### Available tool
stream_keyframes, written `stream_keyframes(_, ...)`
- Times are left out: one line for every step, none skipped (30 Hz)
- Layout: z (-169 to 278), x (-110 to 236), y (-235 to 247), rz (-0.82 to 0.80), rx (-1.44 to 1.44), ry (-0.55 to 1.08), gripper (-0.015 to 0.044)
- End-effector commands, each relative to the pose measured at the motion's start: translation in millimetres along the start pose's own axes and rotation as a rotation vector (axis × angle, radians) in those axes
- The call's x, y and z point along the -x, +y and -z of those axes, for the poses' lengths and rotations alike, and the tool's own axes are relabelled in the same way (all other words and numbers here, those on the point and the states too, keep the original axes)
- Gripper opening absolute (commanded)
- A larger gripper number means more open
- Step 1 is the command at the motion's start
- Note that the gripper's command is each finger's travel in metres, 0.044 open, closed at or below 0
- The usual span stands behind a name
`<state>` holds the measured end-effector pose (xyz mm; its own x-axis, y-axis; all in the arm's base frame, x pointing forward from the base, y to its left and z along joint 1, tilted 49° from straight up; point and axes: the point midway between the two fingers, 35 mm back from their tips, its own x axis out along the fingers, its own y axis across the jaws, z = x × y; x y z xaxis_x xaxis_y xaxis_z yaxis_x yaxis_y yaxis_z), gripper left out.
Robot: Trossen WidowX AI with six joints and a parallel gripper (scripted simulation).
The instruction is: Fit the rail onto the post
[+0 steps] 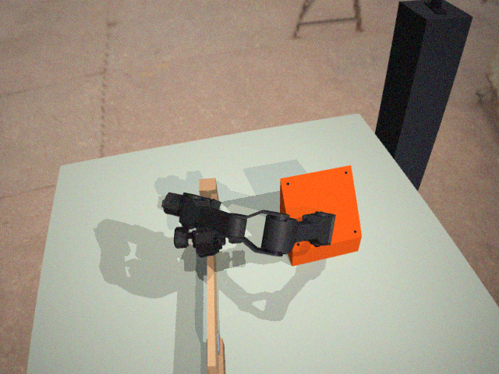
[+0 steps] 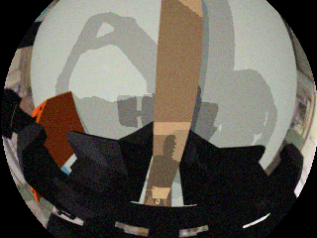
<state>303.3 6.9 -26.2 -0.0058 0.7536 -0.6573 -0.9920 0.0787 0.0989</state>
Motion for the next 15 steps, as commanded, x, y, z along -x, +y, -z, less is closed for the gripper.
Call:
stream_keyframes(-0.2,5.7,-3.0,0.012,0.002,-0.004,0.0)
stream_keyframes(-0.2,6.2,-3.0,0.012,0.002,-0.004,0.0)
stream_keyframes(-0.1,6.7,-3.0,0.012,0.002,-0.004,0.0)
stream_keyframes(-0.1,7.2,-3.0,0.012,0.002,-0.003,0.0)
stream_keyframes(-0.1,7.7,-3.0,0.012,0.002,-0.003,0.0)
stream_keyframes(-0.1,8.2,-3.0,0.012,0.002,-0.003,0.0)
stream_keyframes(-0.1,8.7,-3.0,0.012,0.002,-0.003,0.0)
stream_keyframes(-0.1,9.3,-3.0,0.012,0.002,-0.003,0.0)
stream_keyframes(-0.1,9.3,-3.0,0.012,0.002,-0.003,0.0)
stream_keyframes(-0.1,9.3,-3.0,0.012,0.002,-0.003,0.0)
stream_keyframes(-0.1,9.0,-3.0,0.012,0.002,-0.003,0.0)
stream_keyframes(-0.1,8.5,-3.0,0.012,0.002,-0.003,0.0)
stream_keyframes(-0.1,8.0,-3.0,0.012,0.002,-0.003,0.0)
stream_keyframes(-0.1,7.5,-2.9,0.012,0.002,-0.003,0.0)
stream_keyframes(-0.1,7.0,-2.9,0.012,0.002,-0.004,0.0)
